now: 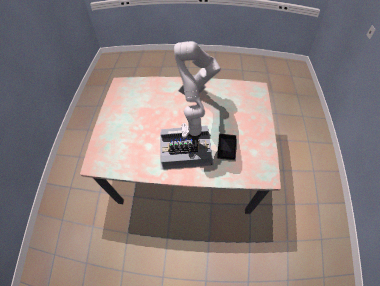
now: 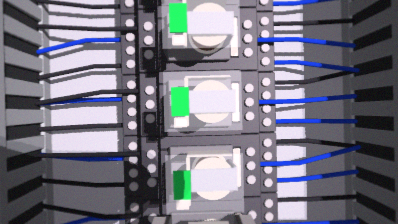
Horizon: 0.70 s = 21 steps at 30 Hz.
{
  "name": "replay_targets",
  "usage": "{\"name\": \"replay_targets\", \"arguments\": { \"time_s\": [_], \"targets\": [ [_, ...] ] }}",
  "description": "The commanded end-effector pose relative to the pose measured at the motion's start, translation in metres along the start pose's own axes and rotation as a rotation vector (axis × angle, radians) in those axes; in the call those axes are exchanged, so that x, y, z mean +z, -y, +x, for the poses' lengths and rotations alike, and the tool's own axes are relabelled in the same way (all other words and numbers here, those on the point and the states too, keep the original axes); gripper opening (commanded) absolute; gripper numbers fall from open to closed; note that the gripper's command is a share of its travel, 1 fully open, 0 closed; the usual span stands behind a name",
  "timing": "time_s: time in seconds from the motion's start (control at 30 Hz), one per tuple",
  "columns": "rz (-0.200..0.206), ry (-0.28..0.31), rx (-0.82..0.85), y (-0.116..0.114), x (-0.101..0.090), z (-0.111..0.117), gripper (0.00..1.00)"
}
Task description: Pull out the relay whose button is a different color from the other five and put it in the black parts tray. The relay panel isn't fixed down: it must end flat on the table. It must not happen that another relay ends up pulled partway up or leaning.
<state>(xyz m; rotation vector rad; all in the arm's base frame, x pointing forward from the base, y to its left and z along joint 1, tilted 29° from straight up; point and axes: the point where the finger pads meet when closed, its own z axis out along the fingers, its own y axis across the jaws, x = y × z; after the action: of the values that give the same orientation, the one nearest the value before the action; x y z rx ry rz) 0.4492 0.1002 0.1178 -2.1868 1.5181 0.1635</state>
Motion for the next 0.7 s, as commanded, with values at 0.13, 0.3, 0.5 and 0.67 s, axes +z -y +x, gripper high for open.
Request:
{"name": "replay_targets", "arguments": {
  "time_s": [0.13,0.3,0.5,0.67],
  "targets": [
    [-0.001,-0.001,0.0,0.0004,-0.0005,0.0003,0.0],
    [0.007,-0.001,0.0,0.0002,-0.0005,0.0003,0.0],
    [0.024,-0.001,0.0,-0.0002,-0.0006,0.0003,0.0],
    [0.026,-0.001,0.0,-0.0003,-0.0006,0.0003,0.0]
  ]
}}
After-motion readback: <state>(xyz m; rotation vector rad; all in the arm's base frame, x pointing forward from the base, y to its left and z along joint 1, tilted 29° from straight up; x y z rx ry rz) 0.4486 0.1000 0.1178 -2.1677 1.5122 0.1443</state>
